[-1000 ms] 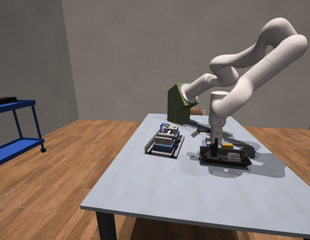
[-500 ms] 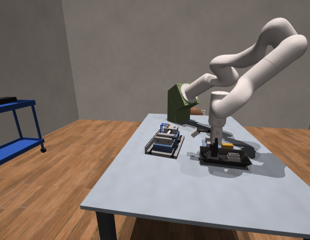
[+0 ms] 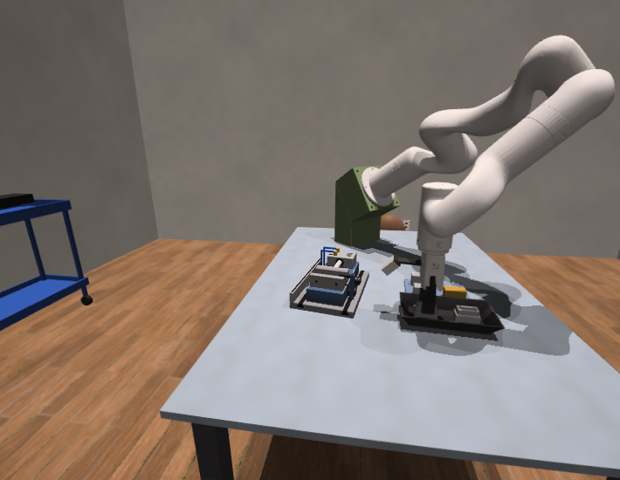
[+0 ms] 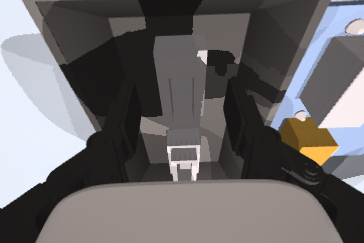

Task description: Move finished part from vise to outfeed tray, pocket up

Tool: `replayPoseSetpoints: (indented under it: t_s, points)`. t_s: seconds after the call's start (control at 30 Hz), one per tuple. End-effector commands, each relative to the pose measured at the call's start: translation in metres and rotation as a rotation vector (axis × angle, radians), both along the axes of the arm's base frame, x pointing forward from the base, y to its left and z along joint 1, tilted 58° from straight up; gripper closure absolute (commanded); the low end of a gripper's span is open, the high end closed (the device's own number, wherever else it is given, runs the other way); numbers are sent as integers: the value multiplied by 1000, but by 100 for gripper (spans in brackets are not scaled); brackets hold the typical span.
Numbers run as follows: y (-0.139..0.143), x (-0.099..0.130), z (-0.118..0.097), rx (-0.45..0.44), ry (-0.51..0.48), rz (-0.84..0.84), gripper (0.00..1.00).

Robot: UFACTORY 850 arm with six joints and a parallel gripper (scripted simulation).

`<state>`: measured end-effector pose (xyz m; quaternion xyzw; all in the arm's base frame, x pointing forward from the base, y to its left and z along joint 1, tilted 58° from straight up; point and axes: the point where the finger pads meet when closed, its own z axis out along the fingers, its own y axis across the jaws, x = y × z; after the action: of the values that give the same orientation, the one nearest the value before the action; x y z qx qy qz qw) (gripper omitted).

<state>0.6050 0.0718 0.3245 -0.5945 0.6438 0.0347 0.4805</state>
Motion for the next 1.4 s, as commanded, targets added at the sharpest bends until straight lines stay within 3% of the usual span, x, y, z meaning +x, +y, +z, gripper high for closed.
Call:
replayPoseSetpoints:
  t_s: [0.0, 0.33, 0.83, 1.37]
  points:
    - [-1, 0, 1, 0, -1, -1, 31]
    - [-11, -10, 10, 0, -1, -1, 31]
    - [-61, -57, 53, 0, -1, -1, 31]
    - [-89, -83, 78, 0, -1, -1, 31]
